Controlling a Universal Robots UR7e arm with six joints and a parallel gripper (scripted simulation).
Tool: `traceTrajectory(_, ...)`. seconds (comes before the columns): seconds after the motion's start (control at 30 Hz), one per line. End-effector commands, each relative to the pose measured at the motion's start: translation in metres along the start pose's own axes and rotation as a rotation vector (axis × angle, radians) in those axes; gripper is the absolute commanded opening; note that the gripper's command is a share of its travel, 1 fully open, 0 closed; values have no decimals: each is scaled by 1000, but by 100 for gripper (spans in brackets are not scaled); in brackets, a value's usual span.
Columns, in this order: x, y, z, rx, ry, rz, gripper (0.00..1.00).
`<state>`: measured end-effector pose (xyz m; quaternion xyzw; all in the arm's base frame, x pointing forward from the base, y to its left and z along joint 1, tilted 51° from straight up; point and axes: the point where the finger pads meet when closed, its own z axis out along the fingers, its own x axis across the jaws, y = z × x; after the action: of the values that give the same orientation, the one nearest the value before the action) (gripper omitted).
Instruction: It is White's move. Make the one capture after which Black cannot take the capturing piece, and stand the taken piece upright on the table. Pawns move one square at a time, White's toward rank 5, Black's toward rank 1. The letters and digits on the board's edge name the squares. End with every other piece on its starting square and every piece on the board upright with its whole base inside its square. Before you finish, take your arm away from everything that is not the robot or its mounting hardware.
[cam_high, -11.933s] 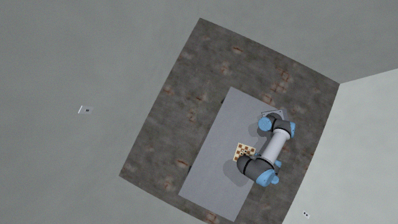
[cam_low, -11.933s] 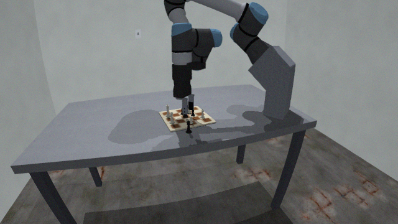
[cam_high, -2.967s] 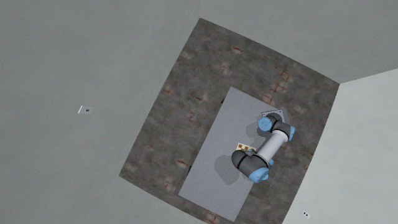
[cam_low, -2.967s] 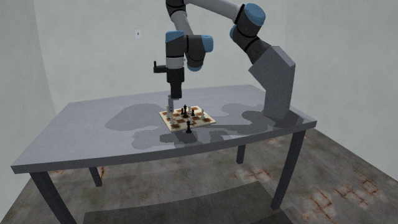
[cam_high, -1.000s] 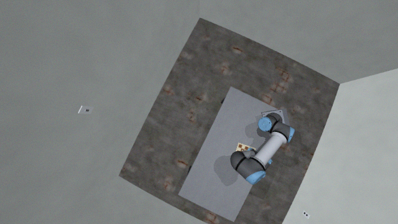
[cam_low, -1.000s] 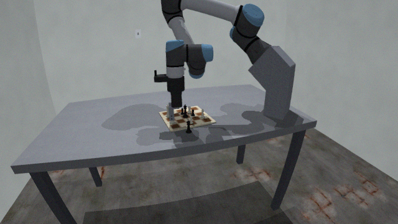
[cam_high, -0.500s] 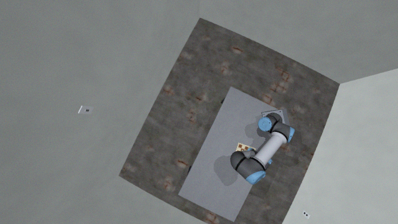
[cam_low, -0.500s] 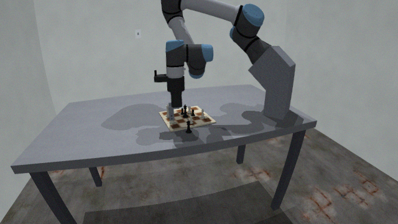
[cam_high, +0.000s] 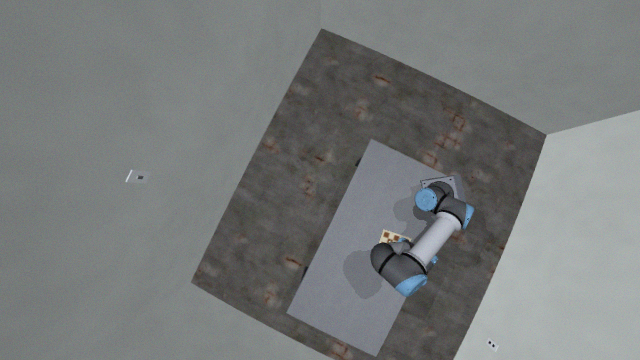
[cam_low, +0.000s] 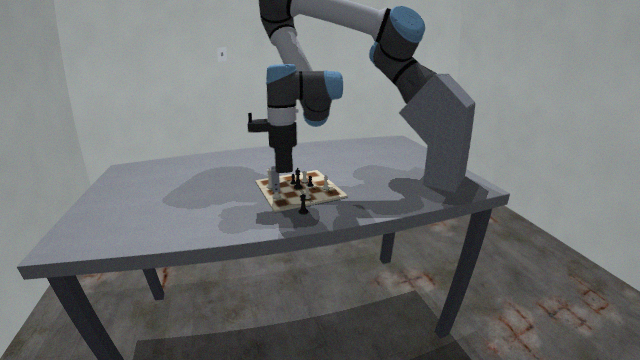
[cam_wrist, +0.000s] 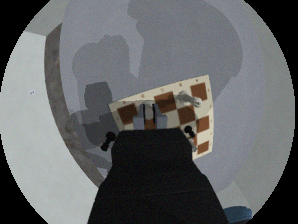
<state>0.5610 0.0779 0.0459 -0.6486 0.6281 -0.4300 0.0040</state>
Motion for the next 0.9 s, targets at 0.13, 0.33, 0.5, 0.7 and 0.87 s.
traceTrajectory(0.13, 0, 0, 0, 1, 0, 0, 0)
traceTrajectory(0.33, 0, 0, 0, 1, 0, 0, 0)
traceTrajectory(0.5, 0, 0, 0, 1, 0, 0, 0)
traceTrajectory(0.7, 0, 0, -2, 1, 0, 0, 0)
traceTrajectory(0.87, 0, 0, -9, 1, 0, 0, 0)
